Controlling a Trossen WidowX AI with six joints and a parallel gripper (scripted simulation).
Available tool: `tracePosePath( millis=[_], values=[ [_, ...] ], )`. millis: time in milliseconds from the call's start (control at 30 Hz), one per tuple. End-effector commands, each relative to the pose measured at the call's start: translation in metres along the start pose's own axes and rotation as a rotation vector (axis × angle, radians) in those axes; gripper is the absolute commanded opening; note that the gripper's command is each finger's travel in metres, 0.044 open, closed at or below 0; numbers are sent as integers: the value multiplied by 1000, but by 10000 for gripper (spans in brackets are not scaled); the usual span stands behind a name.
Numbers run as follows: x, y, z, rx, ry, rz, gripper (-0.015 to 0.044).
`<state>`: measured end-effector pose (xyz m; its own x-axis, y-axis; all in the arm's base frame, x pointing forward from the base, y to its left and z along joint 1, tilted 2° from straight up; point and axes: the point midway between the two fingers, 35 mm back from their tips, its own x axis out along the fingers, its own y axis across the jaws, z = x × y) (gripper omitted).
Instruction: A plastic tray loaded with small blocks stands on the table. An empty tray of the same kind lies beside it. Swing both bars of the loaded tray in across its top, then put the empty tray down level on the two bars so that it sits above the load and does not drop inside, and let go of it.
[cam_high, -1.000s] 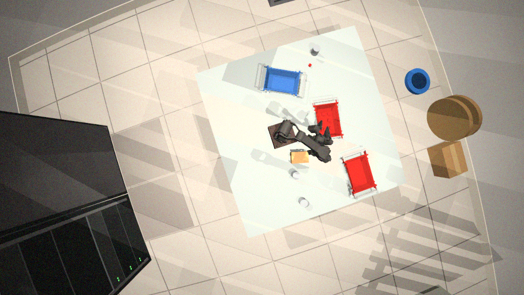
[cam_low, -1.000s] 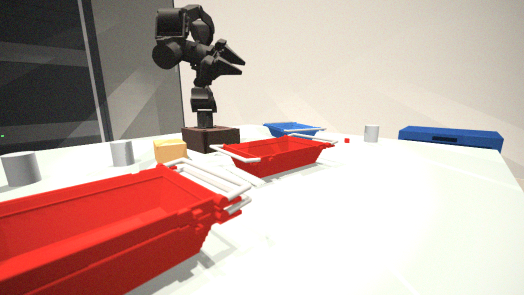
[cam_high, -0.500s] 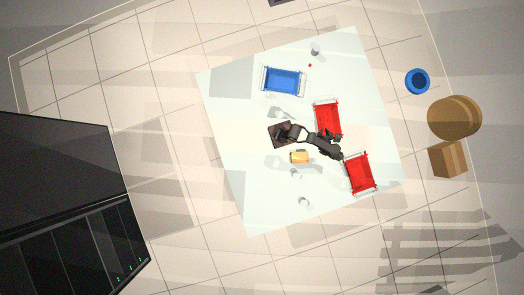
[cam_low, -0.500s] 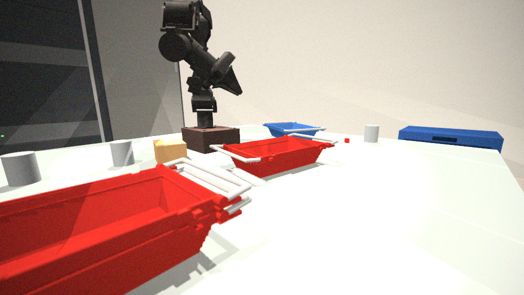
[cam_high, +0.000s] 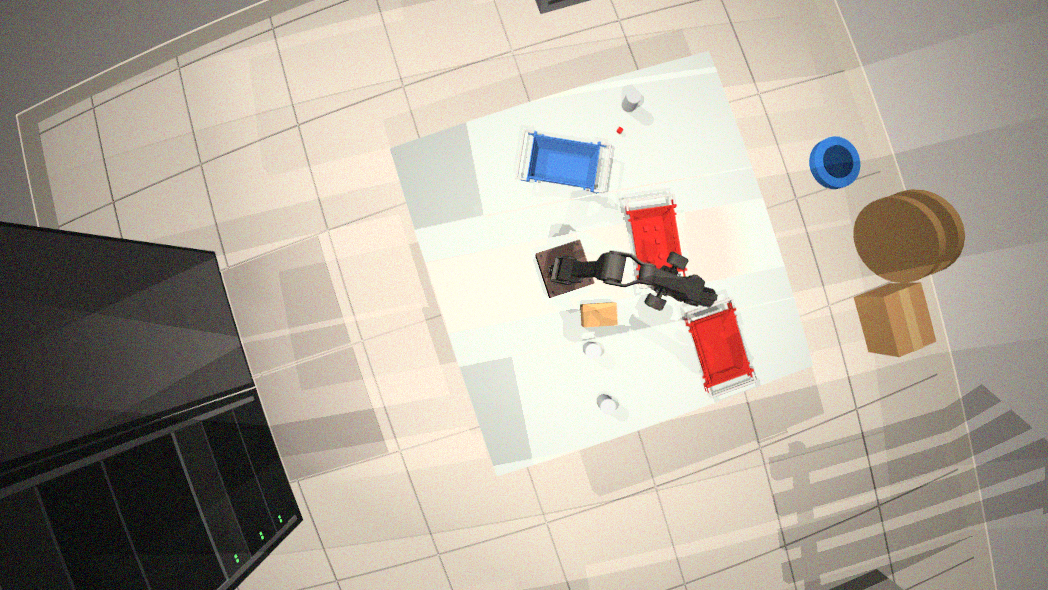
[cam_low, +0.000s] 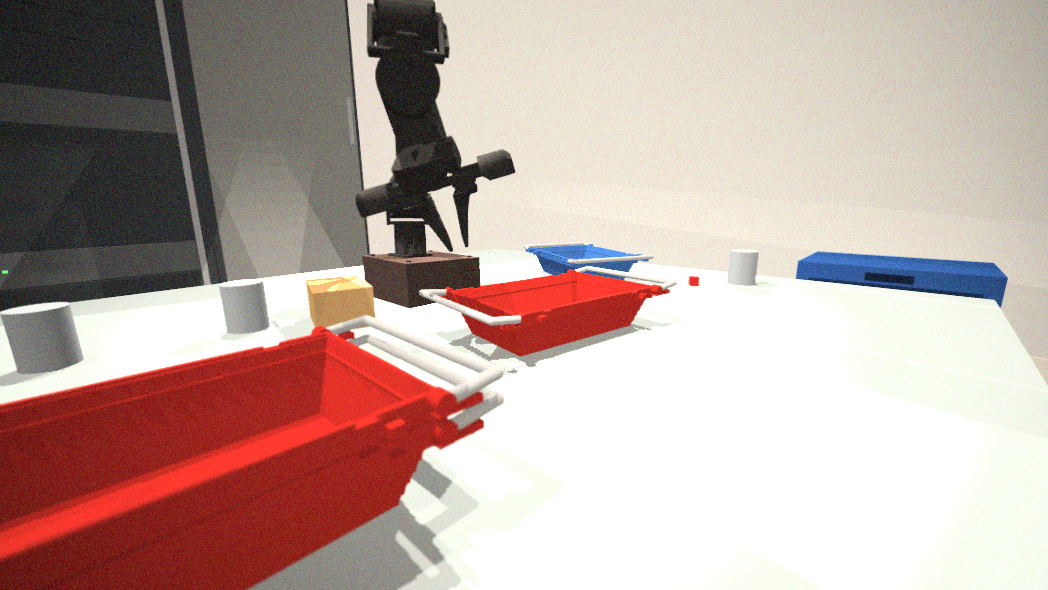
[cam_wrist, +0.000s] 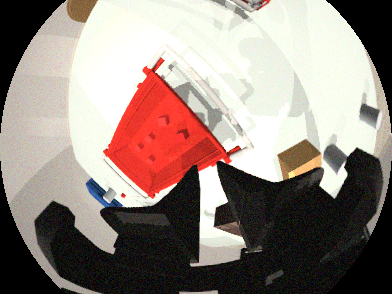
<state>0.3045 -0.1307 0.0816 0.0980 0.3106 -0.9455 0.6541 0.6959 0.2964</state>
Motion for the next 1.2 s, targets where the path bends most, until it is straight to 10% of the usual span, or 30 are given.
tracePosePath(
  millis=[0, 1167],
  values=[
    [14, -3, 54, -552, -69, -295, 83],
    [58, -6, 56, -552, -68, -294, 83]
  ],
)
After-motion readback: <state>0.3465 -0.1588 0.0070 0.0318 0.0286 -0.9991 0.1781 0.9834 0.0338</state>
